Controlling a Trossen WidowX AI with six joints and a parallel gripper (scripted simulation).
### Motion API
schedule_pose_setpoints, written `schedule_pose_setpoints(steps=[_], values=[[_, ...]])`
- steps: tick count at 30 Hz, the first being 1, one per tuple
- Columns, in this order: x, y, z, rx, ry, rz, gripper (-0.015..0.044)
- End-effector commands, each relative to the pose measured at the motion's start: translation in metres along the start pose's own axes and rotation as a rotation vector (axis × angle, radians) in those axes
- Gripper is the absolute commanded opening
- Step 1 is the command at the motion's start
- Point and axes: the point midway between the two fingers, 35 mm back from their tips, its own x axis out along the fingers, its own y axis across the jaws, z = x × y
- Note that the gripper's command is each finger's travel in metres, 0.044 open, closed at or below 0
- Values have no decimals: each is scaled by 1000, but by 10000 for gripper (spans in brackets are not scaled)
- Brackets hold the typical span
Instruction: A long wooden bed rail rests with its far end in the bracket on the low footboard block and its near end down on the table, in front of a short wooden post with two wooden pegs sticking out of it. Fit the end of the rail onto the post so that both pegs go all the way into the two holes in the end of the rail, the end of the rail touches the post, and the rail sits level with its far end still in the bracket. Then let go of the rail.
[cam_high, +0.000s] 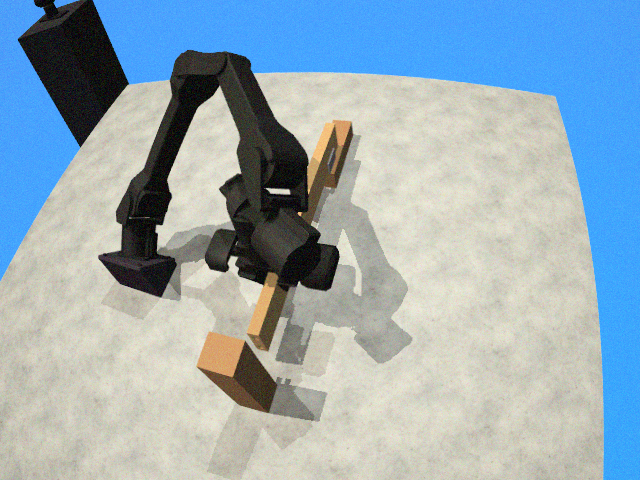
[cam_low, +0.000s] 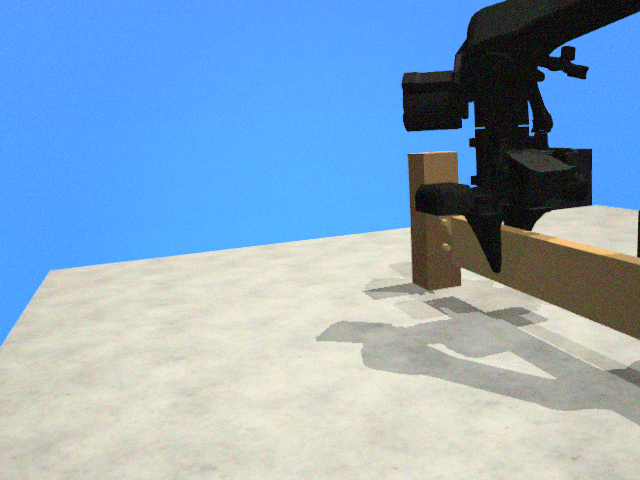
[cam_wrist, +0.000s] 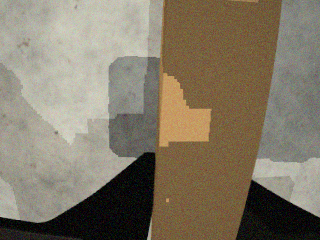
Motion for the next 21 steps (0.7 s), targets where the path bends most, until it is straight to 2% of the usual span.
schedule_pose_setpoints(steps=[1,21], values=[[-2,-1,2,-1,1,-4,0],[-4,-1,2,-1,1,-4,0]])
